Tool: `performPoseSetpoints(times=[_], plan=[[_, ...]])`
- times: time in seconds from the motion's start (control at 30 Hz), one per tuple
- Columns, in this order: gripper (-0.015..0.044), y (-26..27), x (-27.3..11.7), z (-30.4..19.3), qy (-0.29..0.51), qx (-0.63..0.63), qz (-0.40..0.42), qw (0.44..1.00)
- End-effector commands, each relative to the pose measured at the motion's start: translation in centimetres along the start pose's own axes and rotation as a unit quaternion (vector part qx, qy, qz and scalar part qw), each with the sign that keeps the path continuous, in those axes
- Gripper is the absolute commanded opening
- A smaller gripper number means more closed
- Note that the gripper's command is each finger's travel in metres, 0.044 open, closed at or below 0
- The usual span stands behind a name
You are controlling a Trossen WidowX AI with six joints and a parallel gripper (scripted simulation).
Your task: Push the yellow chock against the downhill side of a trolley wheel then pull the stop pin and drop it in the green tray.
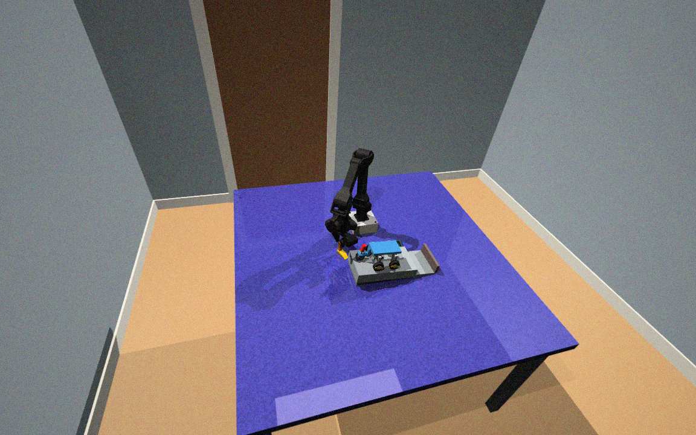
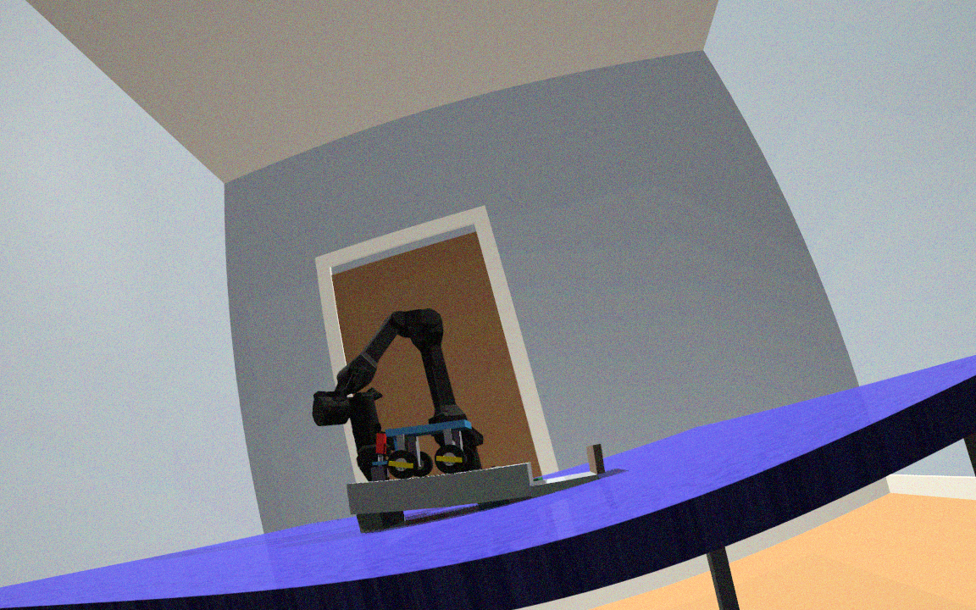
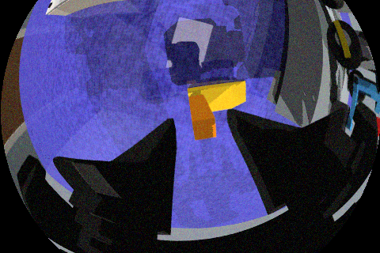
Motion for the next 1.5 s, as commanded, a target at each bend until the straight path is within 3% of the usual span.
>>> performPoseSetpoints(times=[0.0,0.5,0.67,0.9,1.47], plan=[[0.019,0.0,0.4,0.0,0.0,-0.002,-0.001,1.0],[0.019,0.0,2.5,0.0,-0.001,-0.002,-0.001,1.0],[0.0059,0.0,2.3,0.0,0.0,0.0,0.0,1.0],[0.0,0.0,2.1,0.0,0.0,0.0,0.0,1.0],[0.0,0.1,-3.9,0.2,0.0,-0.002,-0.001,1.0]])
Point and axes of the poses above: the point midway between the two fingers, 35 mm back from their tips, its own x axis out along the fingers, its own y axis across the jaws, z = x × y, the point moved 9 cm from there along -x, back along the fingers, and after that the axes turned 7 degrees about -x, right-handed, at the moved point
